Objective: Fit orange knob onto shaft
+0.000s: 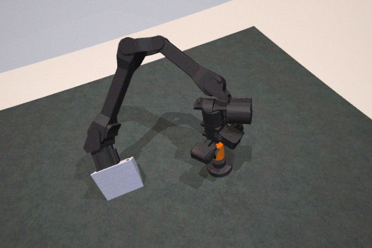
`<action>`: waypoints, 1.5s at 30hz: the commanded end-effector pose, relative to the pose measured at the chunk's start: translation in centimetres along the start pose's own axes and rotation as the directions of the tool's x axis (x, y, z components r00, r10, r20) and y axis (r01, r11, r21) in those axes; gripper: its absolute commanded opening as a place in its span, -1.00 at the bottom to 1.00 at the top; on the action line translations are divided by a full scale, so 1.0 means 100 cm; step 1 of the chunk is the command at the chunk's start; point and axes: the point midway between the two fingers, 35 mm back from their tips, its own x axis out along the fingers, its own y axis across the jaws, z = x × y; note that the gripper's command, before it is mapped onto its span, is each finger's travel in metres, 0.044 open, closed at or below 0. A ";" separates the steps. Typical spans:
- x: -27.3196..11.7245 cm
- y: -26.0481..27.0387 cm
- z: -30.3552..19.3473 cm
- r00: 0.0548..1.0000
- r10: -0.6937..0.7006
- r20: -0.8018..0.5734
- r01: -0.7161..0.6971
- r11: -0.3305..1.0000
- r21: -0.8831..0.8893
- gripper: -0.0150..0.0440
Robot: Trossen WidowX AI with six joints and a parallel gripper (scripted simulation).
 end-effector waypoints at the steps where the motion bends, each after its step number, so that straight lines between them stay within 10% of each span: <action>1: 0.001 0.000 0.000 1.000 0.000 0.001 0.000 0.999 -0.035 -0.49; 45: 0.003 0.001 0.000 1.000 0.000 0.001 0.000 0.970 -0.242 -0.49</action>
